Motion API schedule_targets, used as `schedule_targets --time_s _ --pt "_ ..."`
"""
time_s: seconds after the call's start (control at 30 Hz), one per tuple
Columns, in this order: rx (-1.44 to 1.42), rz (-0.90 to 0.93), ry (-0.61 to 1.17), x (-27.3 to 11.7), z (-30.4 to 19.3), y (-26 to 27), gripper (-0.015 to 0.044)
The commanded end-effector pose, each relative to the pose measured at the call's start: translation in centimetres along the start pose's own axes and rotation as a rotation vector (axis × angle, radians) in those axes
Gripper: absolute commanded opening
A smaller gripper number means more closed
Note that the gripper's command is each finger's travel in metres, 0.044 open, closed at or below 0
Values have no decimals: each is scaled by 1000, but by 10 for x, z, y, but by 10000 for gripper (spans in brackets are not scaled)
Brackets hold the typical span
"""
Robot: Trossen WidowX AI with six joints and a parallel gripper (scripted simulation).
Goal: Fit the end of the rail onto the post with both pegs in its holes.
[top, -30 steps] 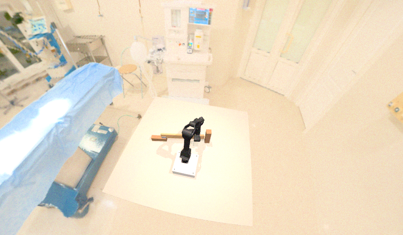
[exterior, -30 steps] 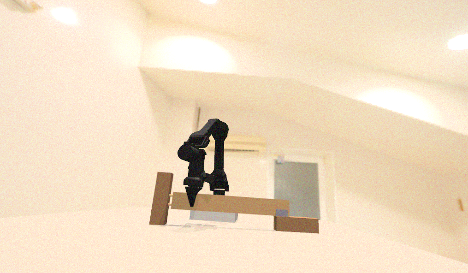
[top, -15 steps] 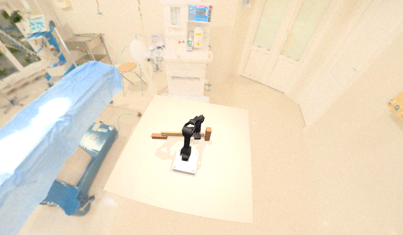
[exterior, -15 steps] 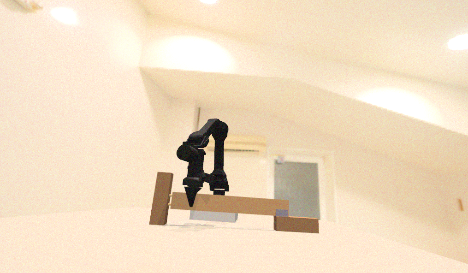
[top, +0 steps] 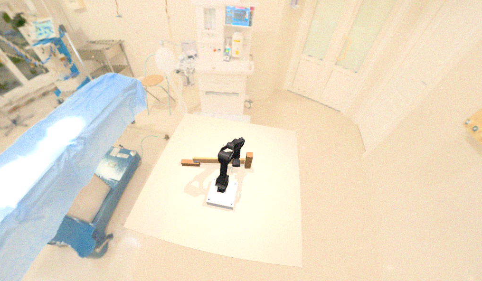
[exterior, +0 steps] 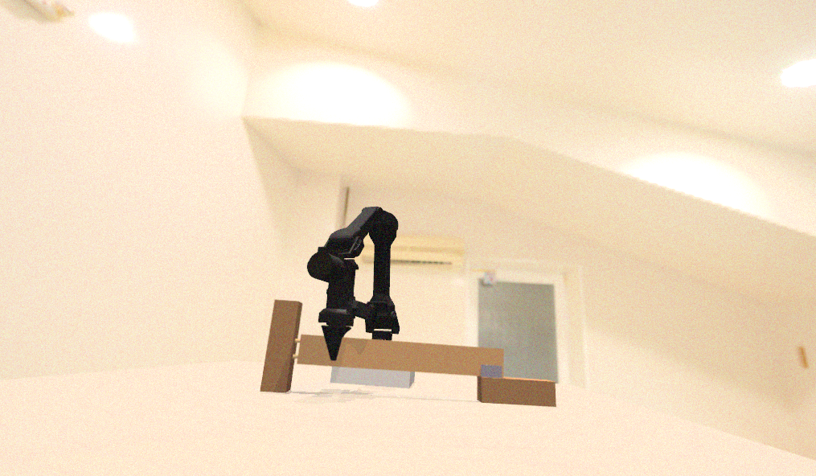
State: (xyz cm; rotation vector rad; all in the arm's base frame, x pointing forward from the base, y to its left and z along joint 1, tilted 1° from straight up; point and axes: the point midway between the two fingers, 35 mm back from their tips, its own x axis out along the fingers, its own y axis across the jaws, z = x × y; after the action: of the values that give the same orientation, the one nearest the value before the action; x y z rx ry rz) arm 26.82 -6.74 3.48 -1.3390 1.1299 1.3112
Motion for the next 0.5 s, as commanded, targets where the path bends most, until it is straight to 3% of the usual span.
schedule_targets --time_s 0.0,0.47 --pt "1 -5 9 -3 -1 -2 0" --pt "1 -5 8 -2 3 -2 0"
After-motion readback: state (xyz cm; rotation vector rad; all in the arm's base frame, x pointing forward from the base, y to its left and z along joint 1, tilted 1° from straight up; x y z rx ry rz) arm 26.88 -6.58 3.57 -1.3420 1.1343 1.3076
